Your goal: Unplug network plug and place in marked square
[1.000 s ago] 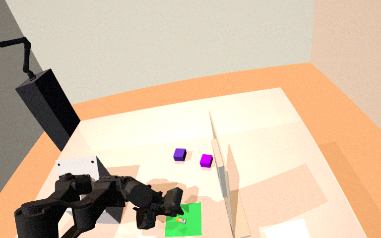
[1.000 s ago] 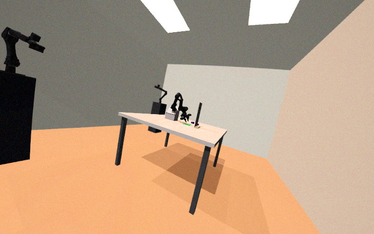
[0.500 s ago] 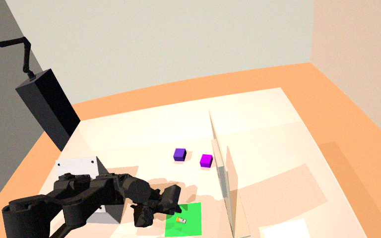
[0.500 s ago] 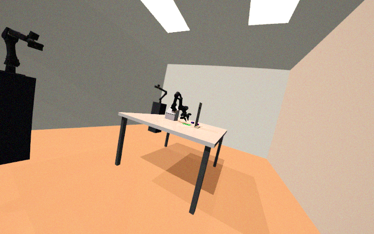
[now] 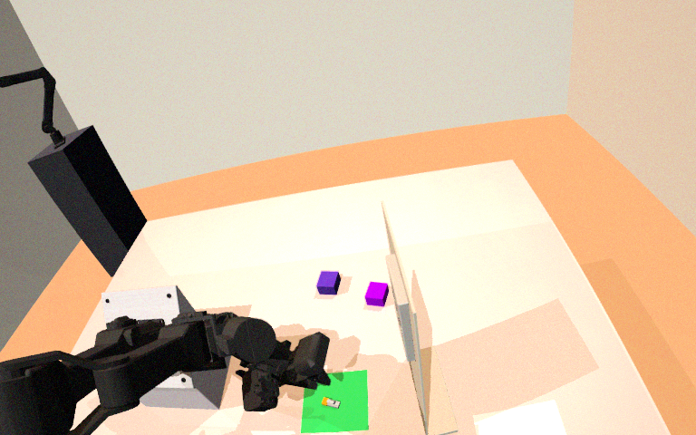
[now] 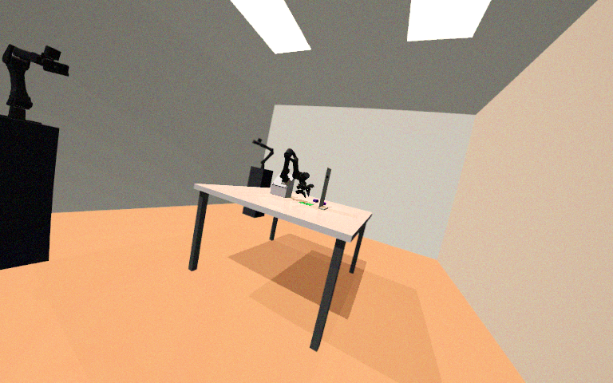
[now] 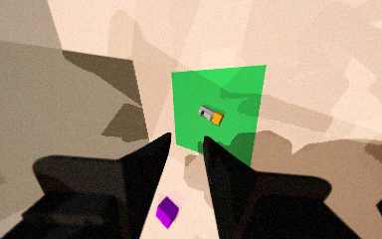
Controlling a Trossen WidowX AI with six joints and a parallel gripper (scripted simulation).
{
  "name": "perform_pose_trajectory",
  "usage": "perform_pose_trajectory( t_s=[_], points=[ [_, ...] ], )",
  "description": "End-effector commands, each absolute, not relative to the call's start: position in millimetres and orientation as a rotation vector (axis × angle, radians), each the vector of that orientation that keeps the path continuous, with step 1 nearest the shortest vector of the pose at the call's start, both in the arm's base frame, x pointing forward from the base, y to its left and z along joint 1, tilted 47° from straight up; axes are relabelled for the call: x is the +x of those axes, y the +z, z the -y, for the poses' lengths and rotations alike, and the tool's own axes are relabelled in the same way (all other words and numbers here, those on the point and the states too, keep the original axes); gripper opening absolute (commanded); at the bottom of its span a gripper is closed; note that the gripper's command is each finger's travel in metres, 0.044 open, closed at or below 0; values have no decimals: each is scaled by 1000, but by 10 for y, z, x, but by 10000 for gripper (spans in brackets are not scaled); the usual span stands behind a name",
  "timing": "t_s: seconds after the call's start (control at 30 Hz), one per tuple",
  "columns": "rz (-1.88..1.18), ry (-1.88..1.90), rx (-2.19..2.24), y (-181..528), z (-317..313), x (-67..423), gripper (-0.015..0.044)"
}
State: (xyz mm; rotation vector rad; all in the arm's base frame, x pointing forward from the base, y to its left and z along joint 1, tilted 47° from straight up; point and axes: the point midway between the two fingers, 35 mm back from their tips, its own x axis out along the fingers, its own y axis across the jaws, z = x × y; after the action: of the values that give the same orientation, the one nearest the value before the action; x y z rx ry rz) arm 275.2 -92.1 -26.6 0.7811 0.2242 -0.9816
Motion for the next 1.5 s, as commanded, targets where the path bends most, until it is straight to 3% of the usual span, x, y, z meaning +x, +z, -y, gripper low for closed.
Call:
perform_pose_trajectory(
  t_s=[0.0,1.47],
  points=[
    [-217,-981,787,-236,895,2775,156],
    [-218,-982,788,15,612,2766,156]
  ],
)
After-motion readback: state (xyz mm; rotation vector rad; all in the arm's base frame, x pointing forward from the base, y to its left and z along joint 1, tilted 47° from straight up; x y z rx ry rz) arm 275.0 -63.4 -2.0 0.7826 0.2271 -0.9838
